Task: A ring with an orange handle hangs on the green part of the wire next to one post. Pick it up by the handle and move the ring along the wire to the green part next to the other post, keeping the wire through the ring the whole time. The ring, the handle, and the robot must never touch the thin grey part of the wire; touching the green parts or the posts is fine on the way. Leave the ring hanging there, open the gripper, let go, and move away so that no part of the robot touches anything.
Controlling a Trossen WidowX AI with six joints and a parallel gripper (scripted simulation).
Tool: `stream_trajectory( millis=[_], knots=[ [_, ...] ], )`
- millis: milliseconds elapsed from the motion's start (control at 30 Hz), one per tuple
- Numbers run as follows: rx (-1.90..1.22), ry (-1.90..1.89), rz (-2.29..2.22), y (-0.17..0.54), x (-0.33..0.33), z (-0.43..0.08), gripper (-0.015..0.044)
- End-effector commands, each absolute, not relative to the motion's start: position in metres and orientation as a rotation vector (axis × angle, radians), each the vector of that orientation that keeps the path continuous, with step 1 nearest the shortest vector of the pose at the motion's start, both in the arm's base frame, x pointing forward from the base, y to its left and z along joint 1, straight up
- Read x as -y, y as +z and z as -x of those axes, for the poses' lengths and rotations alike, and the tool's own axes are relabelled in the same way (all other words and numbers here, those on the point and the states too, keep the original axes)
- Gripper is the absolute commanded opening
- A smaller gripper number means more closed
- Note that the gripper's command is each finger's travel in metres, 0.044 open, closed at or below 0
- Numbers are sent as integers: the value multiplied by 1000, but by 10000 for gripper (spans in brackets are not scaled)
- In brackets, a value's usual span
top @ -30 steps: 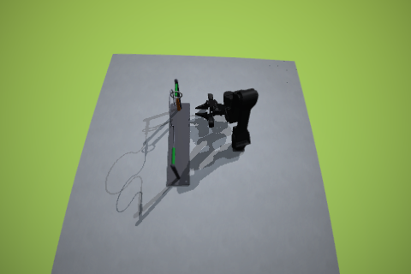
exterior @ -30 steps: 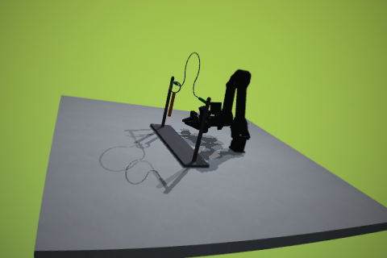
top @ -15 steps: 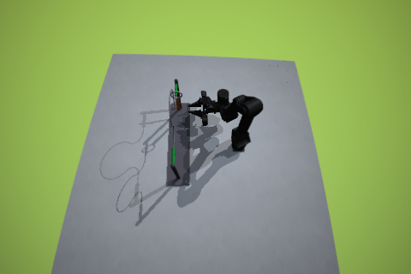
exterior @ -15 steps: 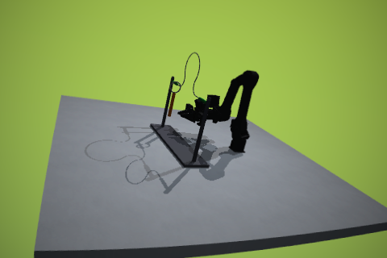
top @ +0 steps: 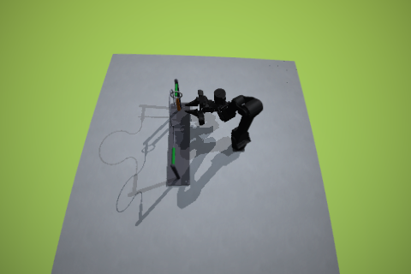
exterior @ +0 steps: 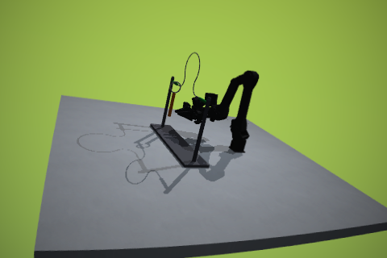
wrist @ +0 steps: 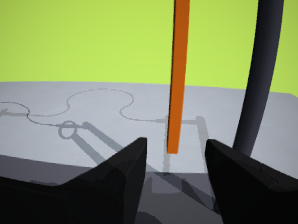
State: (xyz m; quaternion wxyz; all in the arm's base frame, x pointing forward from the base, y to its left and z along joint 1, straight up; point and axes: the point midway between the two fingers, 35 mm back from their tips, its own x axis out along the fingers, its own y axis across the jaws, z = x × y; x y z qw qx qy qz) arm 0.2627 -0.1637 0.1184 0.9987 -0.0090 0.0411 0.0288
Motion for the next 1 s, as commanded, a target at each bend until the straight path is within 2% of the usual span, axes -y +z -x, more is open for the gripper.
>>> stream_trajectory(
  millis=[0,967],
  knots=[
    [-82,54,16,119,166,-269,160],
    [-78,54,16,116,163,-314,160]
  ],
)
